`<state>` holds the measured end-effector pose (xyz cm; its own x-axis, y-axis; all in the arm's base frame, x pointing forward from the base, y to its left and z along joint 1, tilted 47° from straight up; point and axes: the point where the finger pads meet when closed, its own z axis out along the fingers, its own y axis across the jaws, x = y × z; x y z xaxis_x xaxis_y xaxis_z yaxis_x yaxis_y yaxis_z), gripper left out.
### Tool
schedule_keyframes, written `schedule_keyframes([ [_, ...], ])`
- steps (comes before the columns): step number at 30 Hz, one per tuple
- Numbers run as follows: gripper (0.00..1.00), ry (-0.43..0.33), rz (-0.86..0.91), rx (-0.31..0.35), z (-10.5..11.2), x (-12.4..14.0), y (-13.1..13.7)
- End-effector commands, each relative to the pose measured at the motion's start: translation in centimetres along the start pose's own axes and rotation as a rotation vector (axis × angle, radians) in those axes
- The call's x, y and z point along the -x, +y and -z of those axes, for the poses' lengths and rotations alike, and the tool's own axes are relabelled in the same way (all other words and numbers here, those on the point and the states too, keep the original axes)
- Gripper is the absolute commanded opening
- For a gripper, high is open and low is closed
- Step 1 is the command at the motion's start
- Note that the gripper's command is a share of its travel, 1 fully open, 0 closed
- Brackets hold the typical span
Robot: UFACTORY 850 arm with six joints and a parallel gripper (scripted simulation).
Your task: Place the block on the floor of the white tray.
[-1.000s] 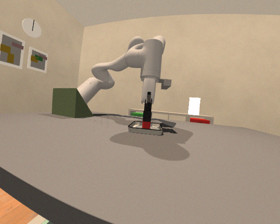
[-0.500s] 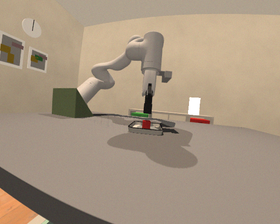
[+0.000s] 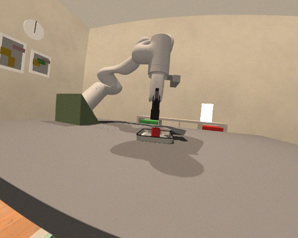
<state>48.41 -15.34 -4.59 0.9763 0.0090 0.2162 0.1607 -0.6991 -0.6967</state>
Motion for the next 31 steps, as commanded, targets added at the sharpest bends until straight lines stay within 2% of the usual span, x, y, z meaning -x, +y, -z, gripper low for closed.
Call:
schedule_keyframes([
  [1,0.55,0.000,0.001,0.001,0.1,3.4,-1.7],
  [2,0.55,0.000,0.001,0.001,0.1,5.7,-2.8],
  [13,0.55,0.001,0.002,-0.001,0.0,19.4,-9.4],
  [31,0.55,0.001,0.002,-0.001,0.0,19.4,-9.4],
])
